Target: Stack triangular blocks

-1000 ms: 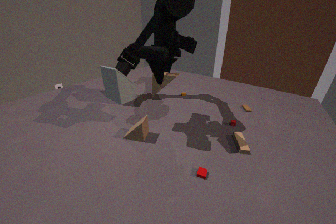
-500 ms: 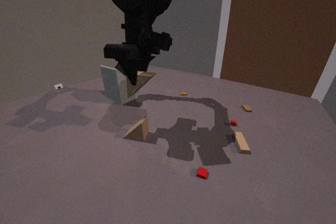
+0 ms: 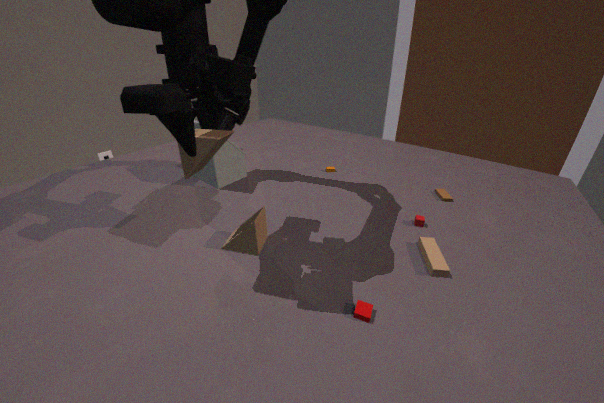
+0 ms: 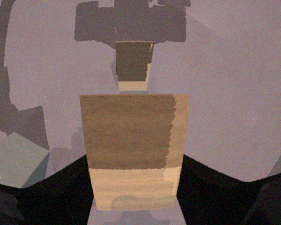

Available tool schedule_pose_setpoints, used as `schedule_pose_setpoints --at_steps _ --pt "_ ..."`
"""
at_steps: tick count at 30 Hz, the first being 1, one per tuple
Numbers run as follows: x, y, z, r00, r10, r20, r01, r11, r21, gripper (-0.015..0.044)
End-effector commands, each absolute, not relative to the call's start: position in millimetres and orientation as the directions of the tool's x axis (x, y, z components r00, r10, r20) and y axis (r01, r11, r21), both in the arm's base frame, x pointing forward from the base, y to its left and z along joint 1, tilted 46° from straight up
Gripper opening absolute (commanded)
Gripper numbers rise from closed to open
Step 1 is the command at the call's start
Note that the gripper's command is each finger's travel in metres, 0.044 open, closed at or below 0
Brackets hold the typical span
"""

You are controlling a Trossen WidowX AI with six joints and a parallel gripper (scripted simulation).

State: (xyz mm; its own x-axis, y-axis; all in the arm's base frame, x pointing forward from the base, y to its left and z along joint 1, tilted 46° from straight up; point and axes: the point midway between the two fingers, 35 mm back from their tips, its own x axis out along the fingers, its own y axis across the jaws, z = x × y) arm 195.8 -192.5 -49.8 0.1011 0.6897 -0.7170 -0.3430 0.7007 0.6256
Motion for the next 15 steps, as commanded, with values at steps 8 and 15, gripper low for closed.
schedule_pose_setpoints --at_steps 8,15 --pt "200 -179 -70 0.102 0.696 -0.710 -0.356 0.692 0.627 0.0000" --pt "215 -155 -87 0.103 0.697 -0.709 -0.357 0.691 0.628 0.0000"
